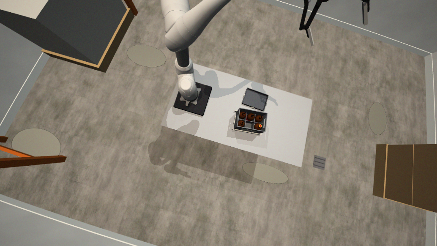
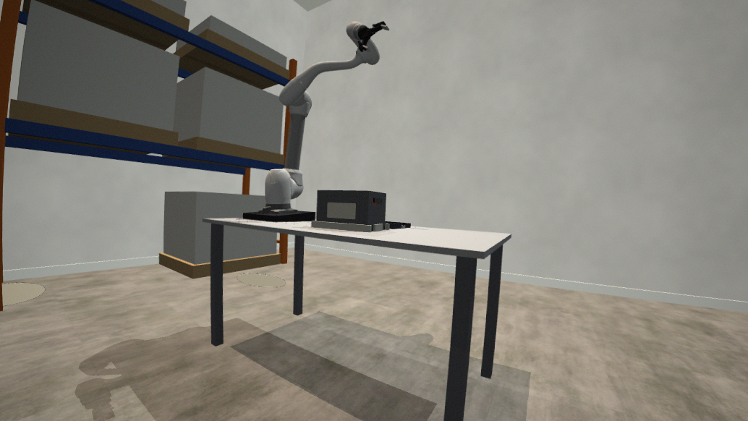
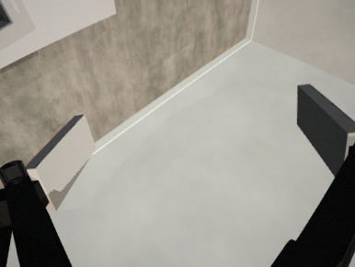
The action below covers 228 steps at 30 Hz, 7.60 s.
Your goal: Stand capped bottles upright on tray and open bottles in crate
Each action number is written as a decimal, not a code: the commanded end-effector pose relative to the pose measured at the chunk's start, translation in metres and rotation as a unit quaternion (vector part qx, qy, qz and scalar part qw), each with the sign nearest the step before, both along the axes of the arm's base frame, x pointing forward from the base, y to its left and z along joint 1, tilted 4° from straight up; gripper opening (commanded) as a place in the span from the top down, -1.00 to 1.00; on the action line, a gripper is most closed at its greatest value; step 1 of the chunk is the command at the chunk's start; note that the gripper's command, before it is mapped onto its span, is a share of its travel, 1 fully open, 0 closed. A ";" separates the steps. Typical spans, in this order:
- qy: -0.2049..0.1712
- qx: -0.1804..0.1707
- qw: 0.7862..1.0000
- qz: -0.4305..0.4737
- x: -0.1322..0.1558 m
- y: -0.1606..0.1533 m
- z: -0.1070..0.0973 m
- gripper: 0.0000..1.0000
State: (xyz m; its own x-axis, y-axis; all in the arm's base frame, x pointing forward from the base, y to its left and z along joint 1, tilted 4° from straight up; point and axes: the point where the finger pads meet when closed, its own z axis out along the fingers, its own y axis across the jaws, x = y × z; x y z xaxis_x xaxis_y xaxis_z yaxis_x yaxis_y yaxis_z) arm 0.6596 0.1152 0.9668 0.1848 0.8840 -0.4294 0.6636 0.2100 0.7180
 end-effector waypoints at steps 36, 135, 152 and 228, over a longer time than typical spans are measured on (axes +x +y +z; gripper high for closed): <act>0.190 0.085 0.978 0.008 -0.001 -0.082 -0.072 -1.00; 0.420 0.189 0.887 0.017 -0.003 -0.241 -0.293 -1.00; 0.420 0.189 0.887 0.017 -0.003 -0.244 -0.342 -1.00; 0.420 0.189 0.887 0.017 -0.002 -0.261 -0.567 -1.00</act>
